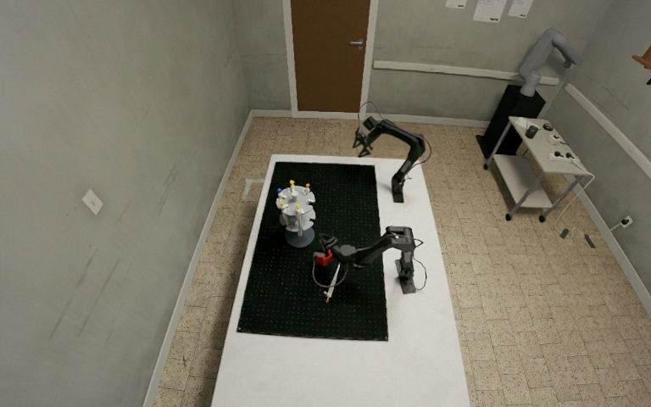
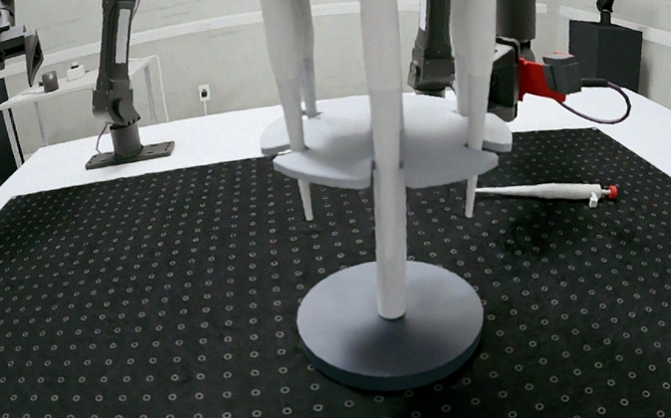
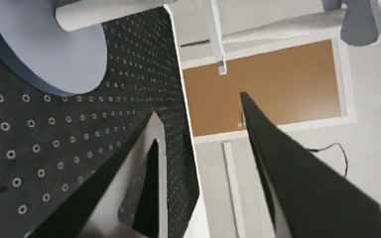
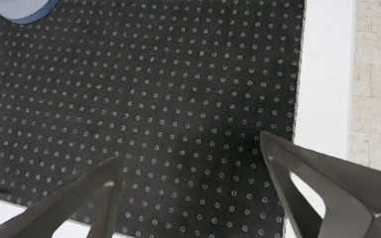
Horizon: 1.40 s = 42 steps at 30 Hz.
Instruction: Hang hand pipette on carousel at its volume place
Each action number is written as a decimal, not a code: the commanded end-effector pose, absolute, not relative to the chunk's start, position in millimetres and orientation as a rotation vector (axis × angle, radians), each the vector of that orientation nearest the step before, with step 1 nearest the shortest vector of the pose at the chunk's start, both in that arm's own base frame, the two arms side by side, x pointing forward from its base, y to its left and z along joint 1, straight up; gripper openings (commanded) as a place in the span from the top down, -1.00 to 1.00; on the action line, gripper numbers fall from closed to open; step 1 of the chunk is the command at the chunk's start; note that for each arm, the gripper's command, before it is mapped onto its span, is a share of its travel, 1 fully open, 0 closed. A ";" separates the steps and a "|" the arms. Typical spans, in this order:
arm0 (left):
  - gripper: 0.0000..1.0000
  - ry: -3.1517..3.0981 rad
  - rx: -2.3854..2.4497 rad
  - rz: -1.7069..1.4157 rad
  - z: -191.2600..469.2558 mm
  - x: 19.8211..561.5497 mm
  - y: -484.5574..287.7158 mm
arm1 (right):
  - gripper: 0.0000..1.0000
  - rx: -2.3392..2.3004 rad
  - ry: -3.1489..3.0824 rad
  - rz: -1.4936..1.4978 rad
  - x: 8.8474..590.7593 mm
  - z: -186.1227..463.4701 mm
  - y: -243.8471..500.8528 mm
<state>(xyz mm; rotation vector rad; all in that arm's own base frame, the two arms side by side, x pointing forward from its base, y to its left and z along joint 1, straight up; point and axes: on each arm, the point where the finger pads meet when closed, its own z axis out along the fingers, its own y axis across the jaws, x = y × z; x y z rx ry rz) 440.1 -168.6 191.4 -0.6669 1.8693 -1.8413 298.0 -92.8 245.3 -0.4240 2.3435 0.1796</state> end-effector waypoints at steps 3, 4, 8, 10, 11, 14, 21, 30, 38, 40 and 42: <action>0.02 1.814 -0.599 -1.837 210.9 454.1 -177.4 | -1.00 -0.429 2.317 0.168 301.9 252.8 -96.2; 0.02 1.814 -0.599 -1.838 210.9 455.7 -179.5 | -1.00 -0.429 2.317 0.168 301.9 252.8 -96.2; 0.02 1.801 -0.586 -1.838 217.9 456.7 -181.0 | -1.00 -0.429 2.317 0.168 301.9 252.8 -96.2; 0.02 1.792 -0.588 -1.832 220.1 457.8 -176.8 | -1.00 -0.429 2.317 0.168 301.9 252.8 -96.2; 0.02 1.793 -0.589 -1.832 219.9 457.8 -176.8 | -1.00 -0.429 2.317 0.168 301.9 252.8 -96.2; 0.02 1.795 -0.586 -1.835 219.9 457.3 -177.3 | -1.00 -0.429 2.317 0.168 301.9 252.8 -96.2; 0.02 1.796 -0.585 -1.836 219.9 457.1 -177.4 | -1.00 -0.429 2.317 0.168 301.9 252.8 -96.2; 0.02 1.796 -0.585 -1.836 219.9 457.1 -177.4 | -1.00 -0.429 2.317 0.168 301.9 252.8 -96.2; 0.02 1.796 -0.585 -1.836 219.9 457.1 -177.4 | -1.00 -0.429 2.317 0.168 301.9 252.8 -96.2; 0.02 1.796 -0.585 -1.836 219.9 457.1 -177.4 | -1.00 -0.429 2.317 0.168 301.9 252.8 -96.2; 0.02 1.796 -0.585 -1.836 219.9 457.1 -177.4 | -1.00 -0.429 2.317 0.168 301.9 252.8 -96.2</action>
